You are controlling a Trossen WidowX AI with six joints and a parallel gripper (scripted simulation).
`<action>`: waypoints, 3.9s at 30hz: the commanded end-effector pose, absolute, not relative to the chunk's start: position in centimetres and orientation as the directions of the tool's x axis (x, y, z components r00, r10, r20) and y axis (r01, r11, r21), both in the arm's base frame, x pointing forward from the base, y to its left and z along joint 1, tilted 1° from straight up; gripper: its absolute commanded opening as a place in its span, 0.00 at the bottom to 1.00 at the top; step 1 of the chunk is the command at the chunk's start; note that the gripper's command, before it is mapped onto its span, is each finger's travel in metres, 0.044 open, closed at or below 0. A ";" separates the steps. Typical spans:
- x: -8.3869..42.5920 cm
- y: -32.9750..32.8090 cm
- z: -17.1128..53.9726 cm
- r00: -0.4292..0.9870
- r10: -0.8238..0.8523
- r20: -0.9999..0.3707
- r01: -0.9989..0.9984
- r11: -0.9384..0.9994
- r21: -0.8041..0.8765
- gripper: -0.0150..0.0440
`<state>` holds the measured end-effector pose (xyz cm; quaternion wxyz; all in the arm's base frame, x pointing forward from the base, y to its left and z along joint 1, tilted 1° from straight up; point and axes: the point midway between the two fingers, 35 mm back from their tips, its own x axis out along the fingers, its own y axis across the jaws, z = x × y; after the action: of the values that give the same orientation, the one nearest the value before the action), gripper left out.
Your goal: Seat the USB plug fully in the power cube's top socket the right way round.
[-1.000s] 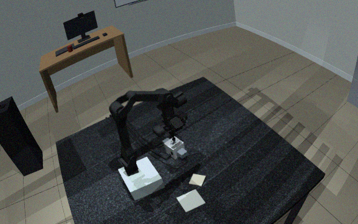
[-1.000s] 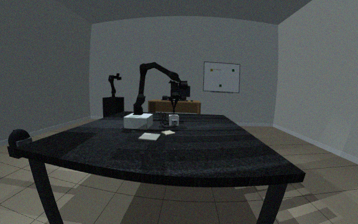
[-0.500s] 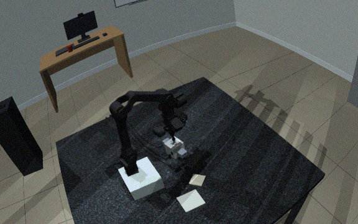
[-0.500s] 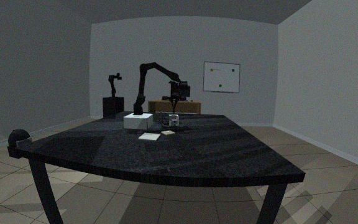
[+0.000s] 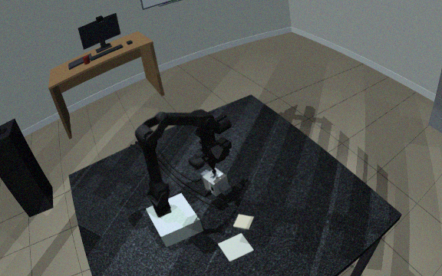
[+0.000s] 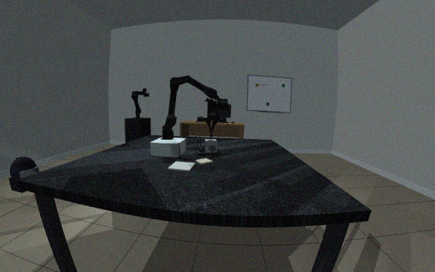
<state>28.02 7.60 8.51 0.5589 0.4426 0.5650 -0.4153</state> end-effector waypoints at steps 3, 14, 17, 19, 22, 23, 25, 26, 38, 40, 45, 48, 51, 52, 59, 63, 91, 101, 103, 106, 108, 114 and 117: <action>28.0 7.7 8.4 0.013 0.042 -0.999 0.963 0.269 0.024 0.25; 28.0 7.7 8.2 0.010 0.051 -0.999 0.963 0.269 0.024 0.25; 28.0 7.8 8.2 0.010 0.053 -0.999 0.963 0.269 0.024 0.25; 28.0 7.8 8.2 0.009 0.055 -0.998 0.963 0.269 0.024 0.25; 28.0 7.8 8.1 0.009 0.057 -0.998 0.963 0.269 0.024 0.25; 28.0 7.8 8.1 0.008 0.058 -0.998 0.963 0.269 0.024 0.25; 28.0 7.8 8.1 0.008 0.059 -0.998 0.963 0.269 0.024 0.25; 28.0 7.8 8.1 0.008 0.060 -0.998 0.963 0.268 0.024 0.25; 28.0 7.9 7.9 0.005 0.069 -0.998 0.963 0.268 0.024 0.25; 28.0 7.9 7.9 0.005 0.071 -0.997 0.963 0.268 0.024 0.25; 27.9 7.9 7.9 0.004 0.075 -0.997 0.963 0.268 0.024 0.25; 27.9 8.0 7.8 0.003 0.077 -0.997 0.963 0.268 0.024 0.25; 27.9 8.0 7.8 0.002 0.079 -0.997 0.963 0.268 0.024 0.25; 27.9 8.0 7.8 0.002 0.079 -0.997 0.963 0.268 0.024 0.25; 27.9 8.0 7.7 0.002 0.079 -0.997 0.963 0.268 0.024 0.25; 27.9 8.0 7.6 0.002 0.079 -0.997 0.963 0.268 0.024 0.25; 27.9 8.0 7.3 0.002 0.079 -0.997 0.963 0.268 0.024 0.25; 28.0 8.0 7.2 0.002 0.079 -0.997 0.963 0.268 0.023 0.25; 28.0 8.0 7.2 0.002 0.079 -0.997 0.963 0.268 0.023 0.25; 28.0 8.0 7.1 0.002 0.079 -0.997 0.963 0.268 0.023 0.25; 28.0 8.0 7.1 0.002 0.079 -0.997 0.963 0.268 0.023 0.25; 28.0 8.0 7.0 0.002 0.079 -0.997 0.963 0.268 0.023 0.25; 28.0 8.0 7.0 0.002 0.079 -0.997 0.963 0.268 0.023 0.25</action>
<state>27.98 7.93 7.10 0.5468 0.4512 0.5765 -0.4062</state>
